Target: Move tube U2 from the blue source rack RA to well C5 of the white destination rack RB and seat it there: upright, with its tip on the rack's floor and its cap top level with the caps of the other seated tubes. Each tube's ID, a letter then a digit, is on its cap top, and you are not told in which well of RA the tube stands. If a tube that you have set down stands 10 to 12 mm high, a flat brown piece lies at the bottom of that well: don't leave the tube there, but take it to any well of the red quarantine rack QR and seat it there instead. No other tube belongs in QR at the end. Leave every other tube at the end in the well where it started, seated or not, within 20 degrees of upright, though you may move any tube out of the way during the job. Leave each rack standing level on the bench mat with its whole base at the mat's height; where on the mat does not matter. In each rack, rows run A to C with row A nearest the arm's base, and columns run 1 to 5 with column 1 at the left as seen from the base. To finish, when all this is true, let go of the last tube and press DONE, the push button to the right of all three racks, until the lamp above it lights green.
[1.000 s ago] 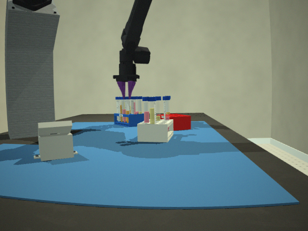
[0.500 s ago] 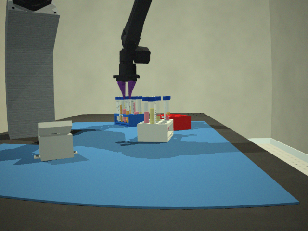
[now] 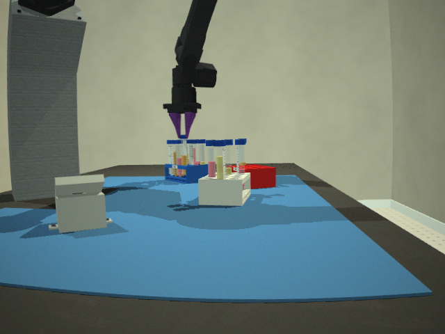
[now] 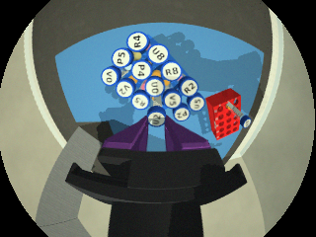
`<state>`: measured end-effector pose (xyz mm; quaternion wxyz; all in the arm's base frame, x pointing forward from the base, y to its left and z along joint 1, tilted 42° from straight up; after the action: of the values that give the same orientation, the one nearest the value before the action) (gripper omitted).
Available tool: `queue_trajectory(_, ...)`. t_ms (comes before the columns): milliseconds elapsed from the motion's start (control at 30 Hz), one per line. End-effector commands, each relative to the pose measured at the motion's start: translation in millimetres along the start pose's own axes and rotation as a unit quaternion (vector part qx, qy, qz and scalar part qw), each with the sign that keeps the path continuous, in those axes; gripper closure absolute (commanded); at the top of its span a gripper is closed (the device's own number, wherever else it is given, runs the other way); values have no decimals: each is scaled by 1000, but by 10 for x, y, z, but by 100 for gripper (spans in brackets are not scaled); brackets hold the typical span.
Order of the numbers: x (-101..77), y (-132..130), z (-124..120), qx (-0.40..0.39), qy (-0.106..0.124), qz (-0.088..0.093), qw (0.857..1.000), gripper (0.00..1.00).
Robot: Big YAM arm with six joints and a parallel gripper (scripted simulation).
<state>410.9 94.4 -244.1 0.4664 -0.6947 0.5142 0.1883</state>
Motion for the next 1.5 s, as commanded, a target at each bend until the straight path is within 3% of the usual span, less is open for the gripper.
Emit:
queue_trajectory(0,-186,-52,65,-1,-8,-10,1000,100)
queue_trajectory(1200,-505,-26,51,0,-9,-10,1000,100)
queue_trajectory(1467,-582,-132,119,5,-12,-15,1000,100)
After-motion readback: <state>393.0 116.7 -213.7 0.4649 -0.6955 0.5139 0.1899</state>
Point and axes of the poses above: the point where the finger pads meet when closed, its own x axis out along the fingers, its own y axis across the jaws, z = x × y, the point moved 2 cm from there along -x, back along the fingers, and after that the axes turned 1 degree about -x, right-handed, at the moved point
